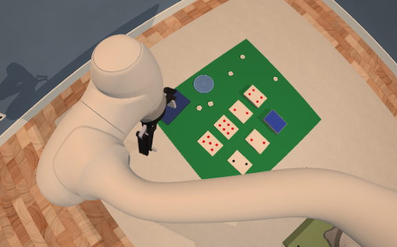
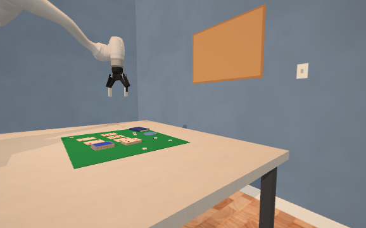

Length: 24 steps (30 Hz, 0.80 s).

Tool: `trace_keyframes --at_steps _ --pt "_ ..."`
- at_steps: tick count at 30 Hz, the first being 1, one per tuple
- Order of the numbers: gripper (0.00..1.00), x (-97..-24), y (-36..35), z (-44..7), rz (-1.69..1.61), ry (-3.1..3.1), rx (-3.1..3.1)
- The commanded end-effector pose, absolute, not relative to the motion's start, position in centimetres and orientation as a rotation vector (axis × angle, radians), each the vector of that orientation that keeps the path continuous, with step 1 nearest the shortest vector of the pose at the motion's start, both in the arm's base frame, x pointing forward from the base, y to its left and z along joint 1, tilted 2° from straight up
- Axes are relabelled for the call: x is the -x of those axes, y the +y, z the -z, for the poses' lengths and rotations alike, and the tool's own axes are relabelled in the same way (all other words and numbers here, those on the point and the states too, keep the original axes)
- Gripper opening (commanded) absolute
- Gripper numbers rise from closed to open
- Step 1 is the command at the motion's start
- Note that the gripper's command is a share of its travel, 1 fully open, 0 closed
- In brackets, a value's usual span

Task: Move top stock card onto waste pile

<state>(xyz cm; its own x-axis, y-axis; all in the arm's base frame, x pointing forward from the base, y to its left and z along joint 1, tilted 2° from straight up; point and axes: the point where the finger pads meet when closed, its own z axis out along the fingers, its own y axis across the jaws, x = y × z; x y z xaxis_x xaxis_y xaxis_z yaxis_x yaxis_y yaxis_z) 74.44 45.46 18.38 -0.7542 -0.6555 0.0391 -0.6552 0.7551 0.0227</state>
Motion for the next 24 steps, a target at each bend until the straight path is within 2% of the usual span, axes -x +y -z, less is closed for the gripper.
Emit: trace_keyframes --at_steps 1,4,6,7,11,21,23,24 --pt "1.0 -74.8 38.8 -16.3 0.015 -2.949 -0.974" --pt "1.0 -74.5 34.7 -15.0 0.014 -2.977 -0.891" --pt "1.0 -74.5 34.7 -15.0 0.014 -2.977 -0.891" --pt "1.0 -74.4 30.7 -13.8 0.014 -2.977 -0.891" --pt "1.0 -73.4 25.9 -12.2 0.013 -3.001 -0.81" --pt "1.0 -68.1 13.3 -7.8 0.012 -3.063 -0.549" --pt "1.0 -68.1 13.3 -7.8 0.012 -3.063 -0.549" --pt "1.0 -66.1 9.9 -6.5 0.011 -3.071 -0.504"
